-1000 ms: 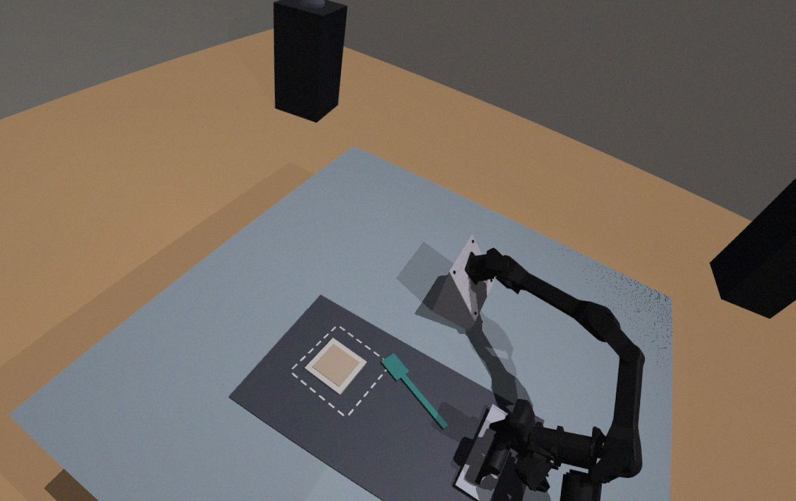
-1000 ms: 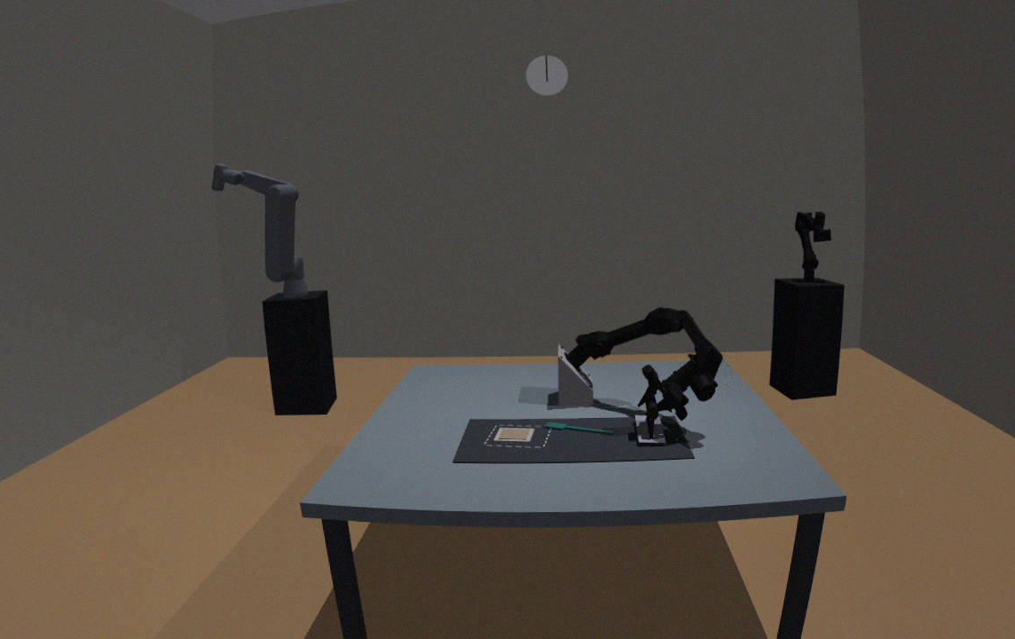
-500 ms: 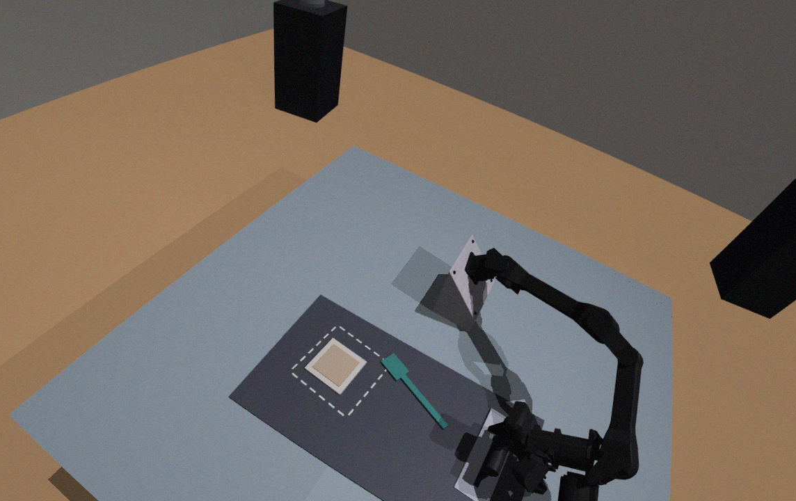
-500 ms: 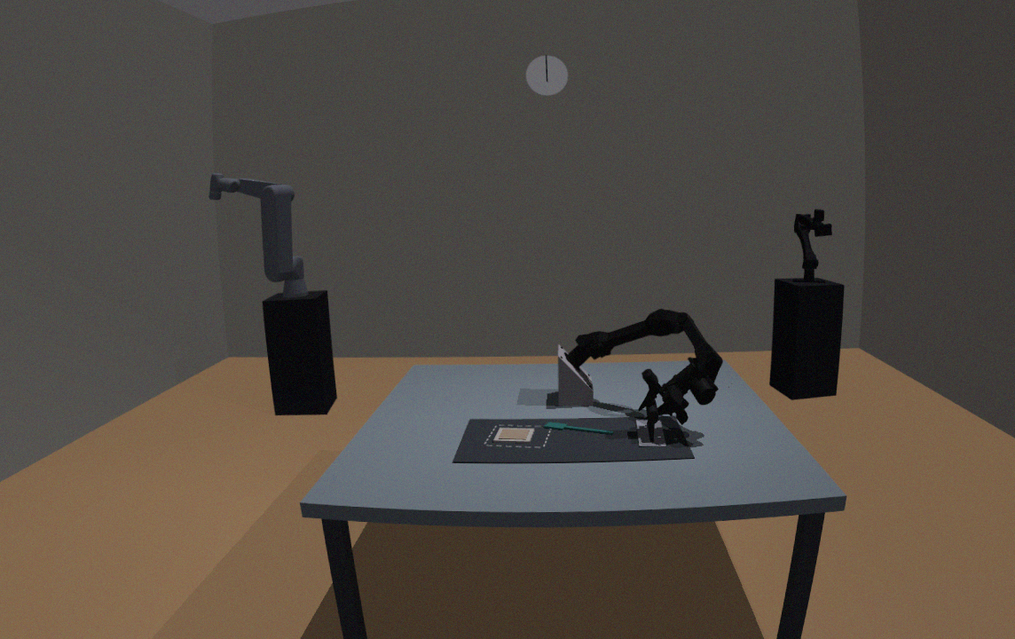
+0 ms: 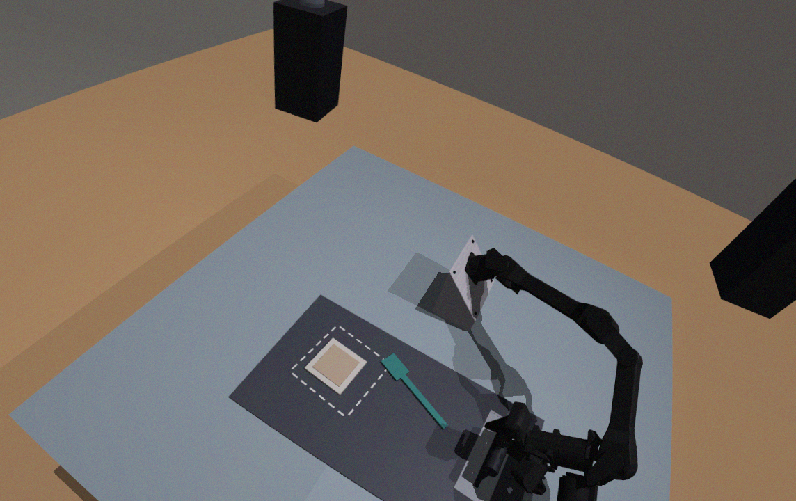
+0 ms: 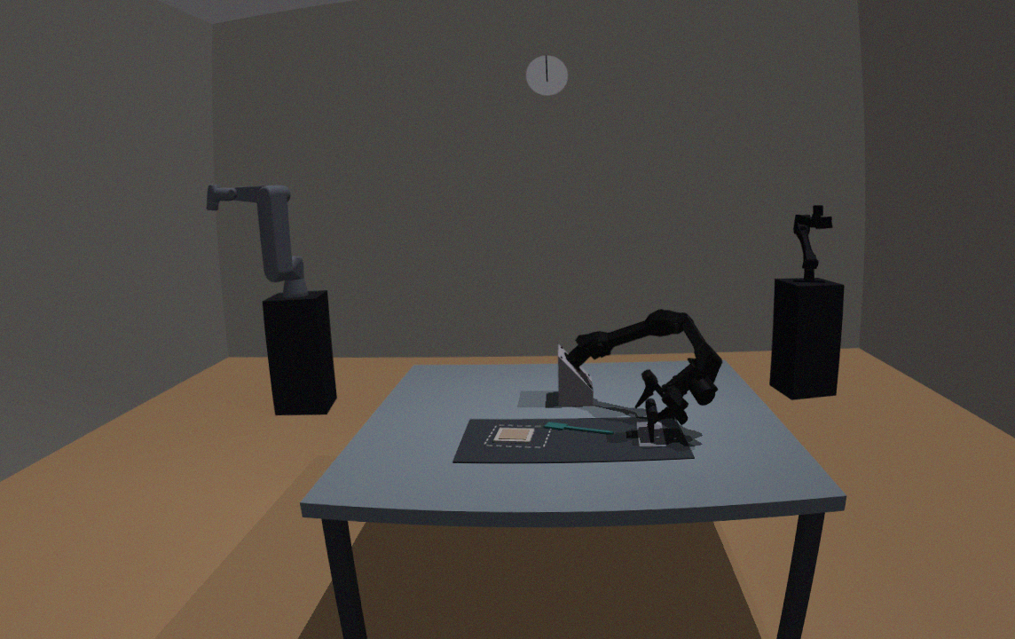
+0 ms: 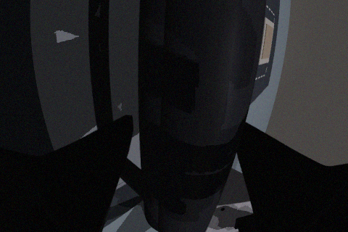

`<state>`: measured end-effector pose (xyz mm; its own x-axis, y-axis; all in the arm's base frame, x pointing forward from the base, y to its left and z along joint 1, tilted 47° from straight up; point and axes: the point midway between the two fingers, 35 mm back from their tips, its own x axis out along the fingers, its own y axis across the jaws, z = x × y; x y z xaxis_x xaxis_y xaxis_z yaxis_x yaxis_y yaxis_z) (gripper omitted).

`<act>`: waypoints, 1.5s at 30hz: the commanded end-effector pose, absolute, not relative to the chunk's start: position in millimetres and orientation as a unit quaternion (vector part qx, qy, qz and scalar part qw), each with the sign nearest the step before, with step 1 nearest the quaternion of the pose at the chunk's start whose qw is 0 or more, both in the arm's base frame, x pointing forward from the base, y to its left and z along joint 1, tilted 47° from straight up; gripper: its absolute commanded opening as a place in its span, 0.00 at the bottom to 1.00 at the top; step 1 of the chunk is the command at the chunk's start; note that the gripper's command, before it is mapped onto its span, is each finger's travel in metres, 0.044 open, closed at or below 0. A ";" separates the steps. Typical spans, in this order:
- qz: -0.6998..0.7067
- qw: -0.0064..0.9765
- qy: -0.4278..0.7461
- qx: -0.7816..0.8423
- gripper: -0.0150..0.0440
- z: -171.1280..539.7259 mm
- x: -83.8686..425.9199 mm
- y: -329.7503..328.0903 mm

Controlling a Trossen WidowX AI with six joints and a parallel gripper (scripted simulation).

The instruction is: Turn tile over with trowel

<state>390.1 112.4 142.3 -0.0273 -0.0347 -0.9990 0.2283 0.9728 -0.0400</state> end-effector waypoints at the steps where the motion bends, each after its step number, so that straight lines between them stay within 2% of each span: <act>1: -0.095 0.694 0.710 0.068 0.76 143.4 388.9 110.6; 11: -0.097 0.693 0.712 0.066 0.76 181.3 314.8 36.1; 45: -0.097 0.693 0.712 0.066 0.76 181.3 314.8 36.1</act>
<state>314.9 36.6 181.1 -0.0323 -0.0383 -0.9987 0.2335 0.9713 -0.0448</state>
